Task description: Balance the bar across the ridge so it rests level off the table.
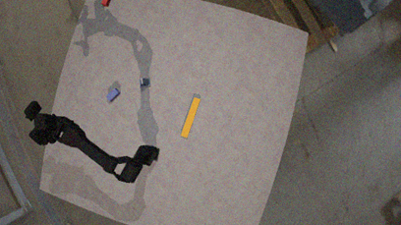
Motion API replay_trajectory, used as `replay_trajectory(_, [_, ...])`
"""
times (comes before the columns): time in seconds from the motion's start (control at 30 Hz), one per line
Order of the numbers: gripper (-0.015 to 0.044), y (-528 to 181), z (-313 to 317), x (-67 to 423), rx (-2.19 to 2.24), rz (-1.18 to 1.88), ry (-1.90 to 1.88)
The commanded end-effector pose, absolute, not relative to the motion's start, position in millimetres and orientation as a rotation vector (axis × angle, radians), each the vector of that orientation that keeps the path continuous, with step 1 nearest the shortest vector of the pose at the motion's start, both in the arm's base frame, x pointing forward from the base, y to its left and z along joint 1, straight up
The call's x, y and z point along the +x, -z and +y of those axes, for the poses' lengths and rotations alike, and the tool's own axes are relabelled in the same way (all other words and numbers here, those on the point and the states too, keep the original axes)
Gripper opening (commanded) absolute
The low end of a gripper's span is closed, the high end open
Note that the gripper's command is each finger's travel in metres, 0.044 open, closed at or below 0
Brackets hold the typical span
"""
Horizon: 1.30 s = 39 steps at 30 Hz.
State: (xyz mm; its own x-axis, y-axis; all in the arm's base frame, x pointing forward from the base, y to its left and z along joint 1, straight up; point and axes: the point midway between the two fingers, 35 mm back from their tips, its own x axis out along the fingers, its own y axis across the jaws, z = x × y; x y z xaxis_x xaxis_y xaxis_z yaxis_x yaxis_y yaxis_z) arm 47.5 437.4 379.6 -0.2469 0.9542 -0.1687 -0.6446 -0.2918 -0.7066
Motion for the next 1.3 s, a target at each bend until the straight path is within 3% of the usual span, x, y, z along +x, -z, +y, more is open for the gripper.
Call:
replay_trajectory(0.0, [0.0315,-368.6,434.0,74.4,-0.734,-0.531,-1.728])
replay_trajectory(0.6, [0.0315,-317.5,393.3,195.5,-0.79,-0.13,-1.488])
replay_trajectory(1.27, [0.0315,-263.5,302.7,301.3,-0.762,0.282,-1.184])
